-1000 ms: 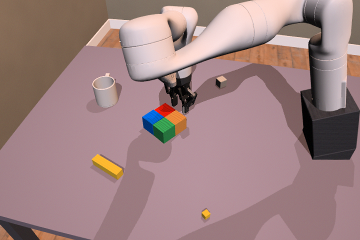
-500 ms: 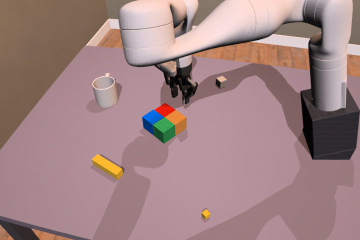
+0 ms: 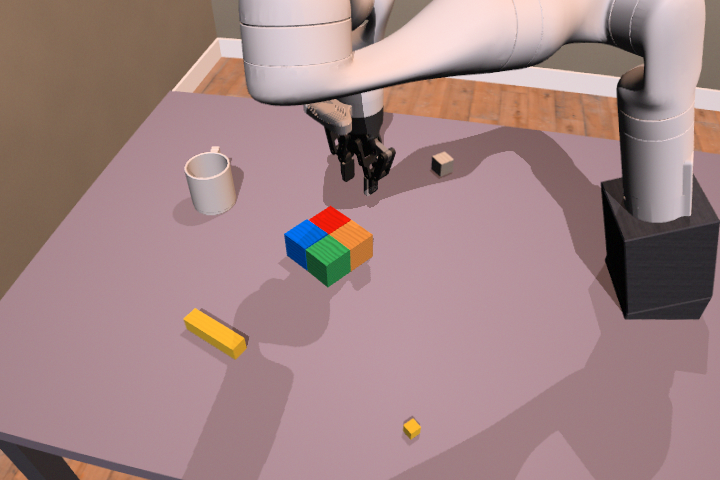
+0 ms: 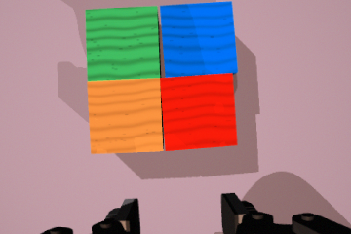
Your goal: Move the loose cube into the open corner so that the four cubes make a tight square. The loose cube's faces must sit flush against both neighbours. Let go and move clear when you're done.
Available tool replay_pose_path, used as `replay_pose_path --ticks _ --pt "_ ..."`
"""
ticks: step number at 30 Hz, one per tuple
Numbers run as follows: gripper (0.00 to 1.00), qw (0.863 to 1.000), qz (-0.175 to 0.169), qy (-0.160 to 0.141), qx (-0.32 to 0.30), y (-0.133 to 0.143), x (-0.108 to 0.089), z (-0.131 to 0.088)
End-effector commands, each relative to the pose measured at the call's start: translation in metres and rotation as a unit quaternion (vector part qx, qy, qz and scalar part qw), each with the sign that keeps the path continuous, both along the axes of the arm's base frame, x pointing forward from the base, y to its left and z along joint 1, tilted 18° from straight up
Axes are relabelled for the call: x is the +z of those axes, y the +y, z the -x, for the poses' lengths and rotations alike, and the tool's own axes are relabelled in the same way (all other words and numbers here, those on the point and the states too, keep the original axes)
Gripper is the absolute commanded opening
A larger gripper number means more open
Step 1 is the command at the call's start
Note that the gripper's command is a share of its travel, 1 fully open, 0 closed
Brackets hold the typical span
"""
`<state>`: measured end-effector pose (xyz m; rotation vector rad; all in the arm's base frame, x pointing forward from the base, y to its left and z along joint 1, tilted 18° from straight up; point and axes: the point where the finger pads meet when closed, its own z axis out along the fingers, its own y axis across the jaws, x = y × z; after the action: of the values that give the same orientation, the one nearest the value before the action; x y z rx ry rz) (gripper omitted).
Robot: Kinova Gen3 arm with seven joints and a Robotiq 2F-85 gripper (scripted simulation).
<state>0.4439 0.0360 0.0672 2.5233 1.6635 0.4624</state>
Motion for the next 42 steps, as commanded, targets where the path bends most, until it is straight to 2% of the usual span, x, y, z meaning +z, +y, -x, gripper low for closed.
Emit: replay_pose_path --ticks 1,42 --pt "0.54 1.0 -0.008 0.001 -0.003 0.0044 0.0056 0.0033" --pt "0.54 1.0 -0.008 0.001 -0.003 0.0039 0.0106 0.0045"
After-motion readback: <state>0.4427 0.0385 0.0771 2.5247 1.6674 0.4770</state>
